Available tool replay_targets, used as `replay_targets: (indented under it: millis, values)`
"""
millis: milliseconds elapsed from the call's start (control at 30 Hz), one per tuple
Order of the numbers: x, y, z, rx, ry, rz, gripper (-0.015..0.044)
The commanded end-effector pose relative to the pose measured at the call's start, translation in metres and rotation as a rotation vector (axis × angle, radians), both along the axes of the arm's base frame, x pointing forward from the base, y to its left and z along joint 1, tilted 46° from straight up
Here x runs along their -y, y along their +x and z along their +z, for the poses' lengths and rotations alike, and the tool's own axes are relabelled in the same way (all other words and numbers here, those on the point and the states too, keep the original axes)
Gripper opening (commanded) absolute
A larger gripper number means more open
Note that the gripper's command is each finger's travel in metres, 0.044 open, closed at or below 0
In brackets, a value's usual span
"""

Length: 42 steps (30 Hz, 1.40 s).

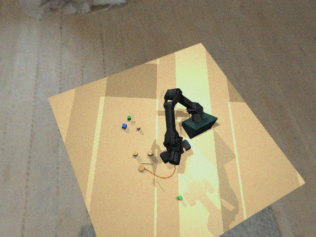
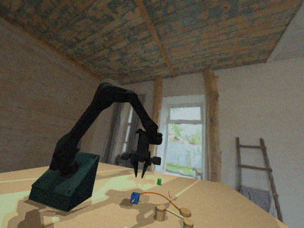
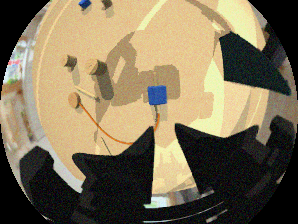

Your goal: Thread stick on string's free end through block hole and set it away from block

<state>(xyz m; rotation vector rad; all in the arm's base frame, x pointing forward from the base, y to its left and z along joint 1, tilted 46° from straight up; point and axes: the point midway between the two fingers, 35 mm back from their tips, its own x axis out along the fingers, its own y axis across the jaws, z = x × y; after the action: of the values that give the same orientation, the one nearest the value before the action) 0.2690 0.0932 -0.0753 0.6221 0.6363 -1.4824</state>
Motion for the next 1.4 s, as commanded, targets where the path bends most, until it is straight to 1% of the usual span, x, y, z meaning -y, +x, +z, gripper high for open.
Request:
replay_targets:
  millis: [0, 500, 1367]
  values:
    - [0.001, 0.0, 0.002, -0.087, 0.001, 0.095, 0.0122]
    - [0.019, 0.001, 0.021, -1.081, 0.001, 1.114, 0.0122]
    - [0.036, 0.0, 0.039, -2.008, 0.016, 2.039, 0.0122]
